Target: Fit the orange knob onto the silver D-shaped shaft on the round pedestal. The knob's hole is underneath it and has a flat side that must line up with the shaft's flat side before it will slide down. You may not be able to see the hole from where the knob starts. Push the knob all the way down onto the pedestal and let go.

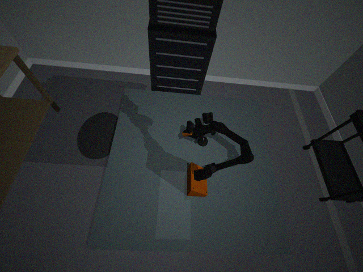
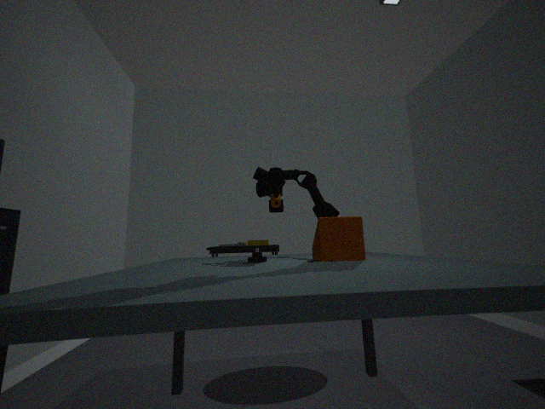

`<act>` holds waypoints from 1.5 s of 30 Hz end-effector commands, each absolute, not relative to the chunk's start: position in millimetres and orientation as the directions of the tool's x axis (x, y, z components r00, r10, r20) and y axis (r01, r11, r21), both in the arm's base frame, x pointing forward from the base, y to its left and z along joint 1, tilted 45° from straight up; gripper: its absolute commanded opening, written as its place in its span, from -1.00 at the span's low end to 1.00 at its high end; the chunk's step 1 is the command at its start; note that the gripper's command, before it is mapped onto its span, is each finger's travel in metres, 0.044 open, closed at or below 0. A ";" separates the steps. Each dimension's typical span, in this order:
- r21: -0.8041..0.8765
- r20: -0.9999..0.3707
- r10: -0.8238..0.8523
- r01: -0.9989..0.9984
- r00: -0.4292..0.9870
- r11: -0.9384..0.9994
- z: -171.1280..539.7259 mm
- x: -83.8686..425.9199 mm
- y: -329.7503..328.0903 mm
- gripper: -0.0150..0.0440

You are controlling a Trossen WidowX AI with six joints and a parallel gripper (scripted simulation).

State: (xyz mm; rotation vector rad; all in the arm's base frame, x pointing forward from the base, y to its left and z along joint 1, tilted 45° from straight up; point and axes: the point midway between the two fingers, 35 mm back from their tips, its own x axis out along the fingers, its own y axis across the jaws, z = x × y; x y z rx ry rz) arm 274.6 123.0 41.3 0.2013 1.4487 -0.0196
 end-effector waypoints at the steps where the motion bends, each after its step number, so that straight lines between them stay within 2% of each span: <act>1: 0.126 -0.986 0.109 0.138 0.124 0.982 41.4 274.7 123.4 -0.49; 8: 0.109 -0.988 0.092 0.134 0.127 0.985 40.3 277.0 123.8 -0.49; 23: -0.220 -0.969 -0.235 0.168 0.078 0.961 11.7 278.2 109.4 -0.49; 45: -0.612 -0.782 -0.623 0.188 -0.001 0.768 -28.3 279.4 89.4 -0.49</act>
